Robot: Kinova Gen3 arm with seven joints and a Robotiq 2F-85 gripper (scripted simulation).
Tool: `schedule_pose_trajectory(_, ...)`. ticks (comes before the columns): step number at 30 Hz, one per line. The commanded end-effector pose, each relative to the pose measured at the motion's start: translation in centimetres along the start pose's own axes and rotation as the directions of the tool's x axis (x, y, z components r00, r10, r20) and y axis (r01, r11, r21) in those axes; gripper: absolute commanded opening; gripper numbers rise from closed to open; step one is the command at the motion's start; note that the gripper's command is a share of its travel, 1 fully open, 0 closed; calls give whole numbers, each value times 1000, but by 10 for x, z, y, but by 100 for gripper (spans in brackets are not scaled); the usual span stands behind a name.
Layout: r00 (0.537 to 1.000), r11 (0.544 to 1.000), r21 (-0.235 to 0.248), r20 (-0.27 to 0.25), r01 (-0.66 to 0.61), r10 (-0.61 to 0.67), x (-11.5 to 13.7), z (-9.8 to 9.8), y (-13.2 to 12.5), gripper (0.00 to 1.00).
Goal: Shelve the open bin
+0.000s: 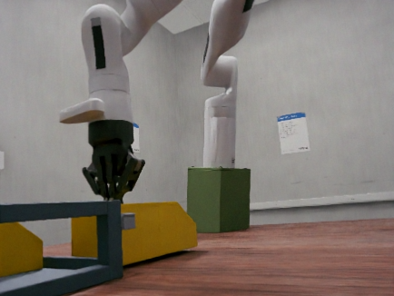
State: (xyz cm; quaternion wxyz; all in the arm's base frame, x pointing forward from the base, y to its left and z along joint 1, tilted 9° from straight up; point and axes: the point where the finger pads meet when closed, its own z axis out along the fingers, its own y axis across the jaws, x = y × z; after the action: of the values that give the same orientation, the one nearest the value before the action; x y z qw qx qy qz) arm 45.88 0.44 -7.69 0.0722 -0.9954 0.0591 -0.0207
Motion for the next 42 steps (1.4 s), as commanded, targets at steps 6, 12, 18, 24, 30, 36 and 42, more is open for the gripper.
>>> schedule_pose_trajectory(6,1000,1000,1,-2,0,0,-5,7,0,10)
schedule_pose_trajectory(12,1000,1000,1,-2,0,0,-5,7,0,10)
schedule_pose_trajectory(18,1000,1000,1,-3,0,0,-4,7,0,10)
schedule_pose_trajectory(24,1000,1000,1,-2,0,0,-5,8,0,10)
schedule_pose_trajectory(30,1000,1000,1,-2,0,0,-5,8,0,10)
schedule_pose_trajectory(36,1000,1000,1,-3,0,0,-4,7,0,10)
schedule_pose_trajectory(42,1000,1000,1,-2,0,0,-5,7,0,10)
